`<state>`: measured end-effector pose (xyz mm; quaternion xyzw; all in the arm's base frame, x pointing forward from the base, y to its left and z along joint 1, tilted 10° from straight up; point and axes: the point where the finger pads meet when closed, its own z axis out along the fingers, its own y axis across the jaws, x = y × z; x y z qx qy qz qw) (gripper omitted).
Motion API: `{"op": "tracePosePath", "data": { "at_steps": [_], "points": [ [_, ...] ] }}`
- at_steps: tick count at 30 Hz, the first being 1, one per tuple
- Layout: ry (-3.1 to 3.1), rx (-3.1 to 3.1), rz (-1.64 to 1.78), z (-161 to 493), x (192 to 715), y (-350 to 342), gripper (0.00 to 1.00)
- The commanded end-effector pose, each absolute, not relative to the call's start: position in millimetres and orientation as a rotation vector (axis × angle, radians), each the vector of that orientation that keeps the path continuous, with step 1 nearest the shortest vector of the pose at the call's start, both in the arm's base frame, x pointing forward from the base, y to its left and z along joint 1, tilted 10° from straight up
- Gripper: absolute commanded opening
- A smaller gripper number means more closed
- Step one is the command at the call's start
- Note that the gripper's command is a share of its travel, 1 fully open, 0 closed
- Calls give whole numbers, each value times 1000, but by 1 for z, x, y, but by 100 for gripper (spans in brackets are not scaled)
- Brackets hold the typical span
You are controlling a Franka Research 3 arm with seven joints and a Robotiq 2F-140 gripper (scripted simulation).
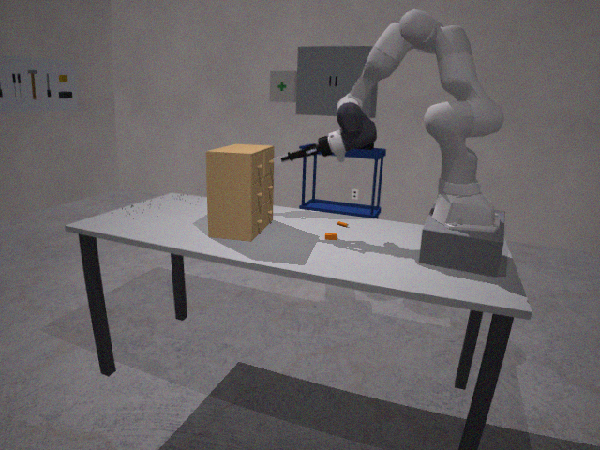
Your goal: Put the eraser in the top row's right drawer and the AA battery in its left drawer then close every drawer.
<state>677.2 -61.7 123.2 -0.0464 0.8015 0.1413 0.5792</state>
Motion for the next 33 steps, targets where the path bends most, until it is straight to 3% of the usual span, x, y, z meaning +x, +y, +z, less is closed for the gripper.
{"op": "tracePosePath", "data": {
  "at_steps": [1,33],
  "points": [
    [1879,-107,327,121,677,-62,0],
    [1879,-107,327,121,663,-66,0]
  ]
}}
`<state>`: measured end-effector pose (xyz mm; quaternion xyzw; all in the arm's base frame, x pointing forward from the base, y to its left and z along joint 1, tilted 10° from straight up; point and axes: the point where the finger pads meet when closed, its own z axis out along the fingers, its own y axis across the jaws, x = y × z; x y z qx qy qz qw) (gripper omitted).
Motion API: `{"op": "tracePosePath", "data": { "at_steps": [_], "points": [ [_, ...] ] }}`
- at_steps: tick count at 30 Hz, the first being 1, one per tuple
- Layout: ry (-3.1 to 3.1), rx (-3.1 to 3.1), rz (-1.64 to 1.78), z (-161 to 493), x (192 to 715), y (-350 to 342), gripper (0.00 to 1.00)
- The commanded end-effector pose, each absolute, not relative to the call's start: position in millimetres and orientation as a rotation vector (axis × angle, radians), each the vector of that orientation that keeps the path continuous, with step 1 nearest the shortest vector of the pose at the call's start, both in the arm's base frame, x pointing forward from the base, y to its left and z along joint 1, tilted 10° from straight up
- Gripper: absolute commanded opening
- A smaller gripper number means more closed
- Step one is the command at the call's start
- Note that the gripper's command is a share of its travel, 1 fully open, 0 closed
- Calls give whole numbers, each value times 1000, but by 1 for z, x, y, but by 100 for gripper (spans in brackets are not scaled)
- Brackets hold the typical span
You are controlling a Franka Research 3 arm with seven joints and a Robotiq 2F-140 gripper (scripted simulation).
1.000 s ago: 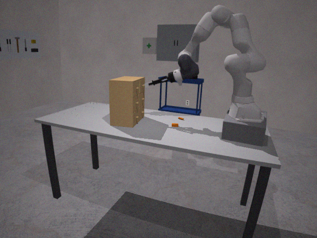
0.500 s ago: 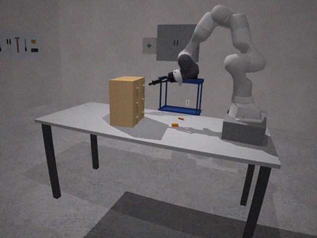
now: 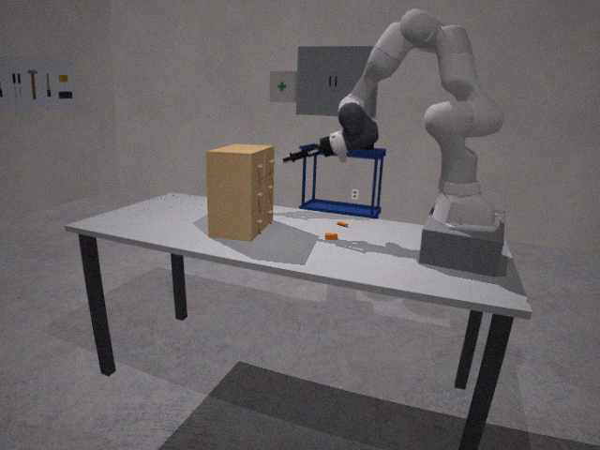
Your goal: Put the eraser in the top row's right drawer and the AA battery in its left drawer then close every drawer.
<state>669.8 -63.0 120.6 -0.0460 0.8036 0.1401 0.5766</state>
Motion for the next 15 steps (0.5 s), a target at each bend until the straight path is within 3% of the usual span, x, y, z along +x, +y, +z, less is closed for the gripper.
{"op": "tracePosePath", "data": {
  "at_steps": [1,15],
  "points": [
    [1879,-107,327,121,658,-67,0],
    [1879,-107,327,119,628,-74,0]
  ]
}}
